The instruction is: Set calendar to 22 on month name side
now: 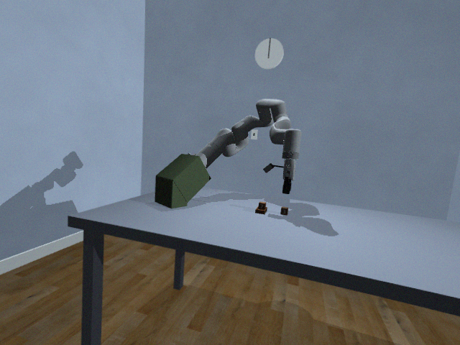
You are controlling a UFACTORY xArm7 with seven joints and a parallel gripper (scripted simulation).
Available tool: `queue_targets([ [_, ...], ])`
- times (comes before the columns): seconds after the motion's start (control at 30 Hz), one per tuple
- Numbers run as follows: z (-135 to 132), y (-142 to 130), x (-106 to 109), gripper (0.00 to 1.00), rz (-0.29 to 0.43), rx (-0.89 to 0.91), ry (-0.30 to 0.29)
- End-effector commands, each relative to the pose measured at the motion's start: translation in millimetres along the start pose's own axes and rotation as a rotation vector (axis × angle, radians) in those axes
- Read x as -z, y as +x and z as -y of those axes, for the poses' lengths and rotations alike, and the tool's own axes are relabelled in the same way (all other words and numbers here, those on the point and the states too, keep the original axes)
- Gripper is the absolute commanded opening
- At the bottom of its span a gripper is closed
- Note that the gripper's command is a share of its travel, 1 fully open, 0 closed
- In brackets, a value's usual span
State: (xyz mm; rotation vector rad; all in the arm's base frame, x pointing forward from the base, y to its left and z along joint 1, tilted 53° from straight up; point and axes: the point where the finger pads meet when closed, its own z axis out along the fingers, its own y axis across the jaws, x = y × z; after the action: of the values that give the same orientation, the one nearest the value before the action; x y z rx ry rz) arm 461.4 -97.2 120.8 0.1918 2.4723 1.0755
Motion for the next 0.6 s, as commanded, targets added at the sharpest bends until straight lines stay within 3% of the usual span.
queue_targets([
  [0.0, 1.0, -1.2, 2.1, 1.0, 0.004, 0.0, 0.003],
  [0.57, 3.9, -4.0, 2.5, 1.0, 0.005, -0.084, 0.002],
])
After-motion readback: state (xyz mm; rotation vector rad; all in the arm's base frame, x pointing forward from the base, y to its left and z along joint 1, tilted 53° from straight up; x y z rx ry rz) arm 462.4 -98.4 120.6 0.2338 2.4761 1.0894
